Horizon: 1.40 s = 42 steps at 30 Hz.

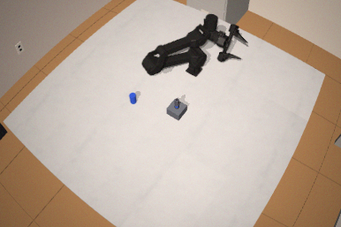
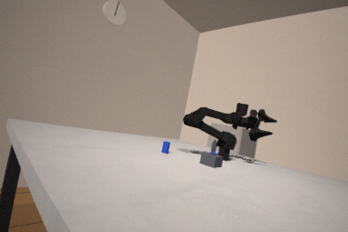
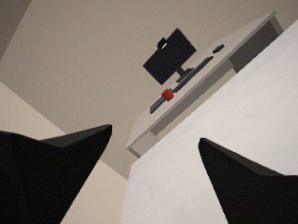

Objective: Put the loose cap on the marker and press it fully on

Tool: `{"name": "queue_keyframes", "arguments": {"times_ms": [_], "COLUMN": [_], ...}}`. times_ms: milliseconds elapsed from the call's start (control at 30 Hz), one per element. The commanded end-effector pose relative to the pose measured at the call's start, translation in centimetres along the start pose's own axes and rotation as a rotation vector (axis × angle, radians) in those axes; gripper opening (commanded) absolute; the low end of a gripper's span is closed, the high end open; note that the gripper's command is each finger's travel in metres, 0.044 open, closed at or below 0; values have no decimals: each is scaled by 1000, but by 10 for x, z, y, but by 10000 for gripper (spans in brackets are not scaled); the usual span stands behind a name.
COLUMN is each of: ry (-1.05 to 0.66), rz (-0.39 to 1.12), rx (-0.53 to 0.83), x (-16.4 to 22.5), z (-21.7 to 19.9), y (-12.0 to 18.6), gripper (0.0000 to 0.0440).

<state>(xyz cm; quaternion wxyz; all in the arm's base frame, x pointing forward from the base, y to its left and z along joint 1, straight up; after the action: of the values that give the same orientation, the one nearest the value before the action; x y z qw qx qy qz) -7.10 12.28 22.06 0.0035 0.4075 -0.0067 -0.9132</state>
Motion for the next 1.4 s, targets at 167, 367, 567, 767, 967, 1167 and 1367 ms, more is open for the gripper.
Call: {"name": "queue_keyframes", "arguments": {"times_ms": [167,367,567,767,967,1167,1367], "ry": [24,53,72,84,92,96,96], "rz": [1,9,16,24,30,36,41], "rx": [27,59,93,130,169,211,255], "x": [-7,-13,-21,-30,-39,-47,-56], "z": [-1,-2,-3,-5,-6,-7,-9], "y": [-3,-7,-10,-12,-14,-16,-17], "gripper": [250,242,257,271,285,297,309]}}
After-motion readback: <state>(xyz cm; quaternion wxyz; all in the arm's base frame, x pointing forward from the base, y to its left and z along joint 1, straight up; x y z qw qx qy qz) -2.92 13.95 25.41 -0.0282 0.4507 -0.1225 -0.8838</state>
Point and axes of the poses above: the point midway between the two fingers, 35 mm back from their tips, its own y axis back along the fingers, its own z axis across the jaws, x = y × z, the point moved 6 cm from there along y, back along the fingers, and after that the axes turned 12 degrees about y, right-handed, at the moved point
